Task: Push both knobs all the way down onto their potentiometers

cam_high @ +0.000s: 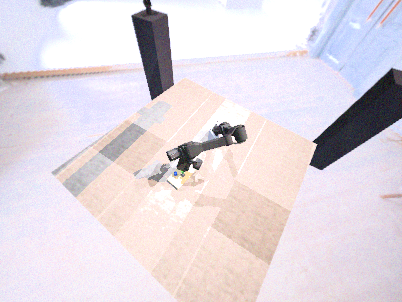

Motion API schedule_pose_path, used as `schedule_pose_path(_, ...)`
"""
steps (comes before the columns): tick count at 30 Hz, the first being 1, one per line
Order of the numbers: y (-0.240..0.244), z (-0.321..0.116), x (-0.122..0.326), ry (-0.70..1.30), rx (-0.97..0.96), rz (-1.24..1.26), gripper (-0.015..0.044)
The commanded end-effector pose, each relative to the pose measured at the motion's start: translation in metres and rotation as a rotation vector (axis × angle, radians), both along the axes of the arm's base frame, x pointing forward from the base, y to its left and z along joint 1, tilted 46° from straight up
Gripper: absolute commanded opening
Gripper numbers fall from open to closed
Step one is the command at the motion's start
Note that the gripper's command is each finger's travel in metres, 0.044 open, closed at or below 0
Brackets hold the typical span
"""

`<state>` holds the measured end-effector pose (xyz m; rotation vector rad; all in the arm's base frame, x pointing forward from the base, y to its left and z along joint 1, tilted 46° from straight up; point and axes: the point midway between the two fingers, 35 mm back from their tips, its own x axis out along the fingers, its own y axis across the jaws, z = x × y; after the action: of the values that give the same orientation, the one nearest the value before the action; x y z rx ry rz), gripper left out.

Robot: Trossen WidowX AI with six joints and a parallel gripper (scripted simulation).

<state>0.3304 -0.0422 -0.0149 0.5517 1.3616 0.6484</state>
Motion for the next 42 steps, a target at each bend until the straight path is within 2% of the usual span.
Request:
schedule_pose_path(1,0.006,-0.004,0.003,-0.001,0.01,0.03,0.0)
schedule_pose_path(16,-0.011,0.013,0.001,-0.001,0.009,0.03,0.0)
schedule_pose_path(24,-0.008,0.01,0.001,-0.001,0.014,0.026,0.021)
schedule_pose_path(32,-0.025,0.02,0.013,0.0,-0.001,-0.007,0.0)
schedule_pose_path(42,-0.047,0.056,0.042,-0.003,0.008,0.03,0.0)
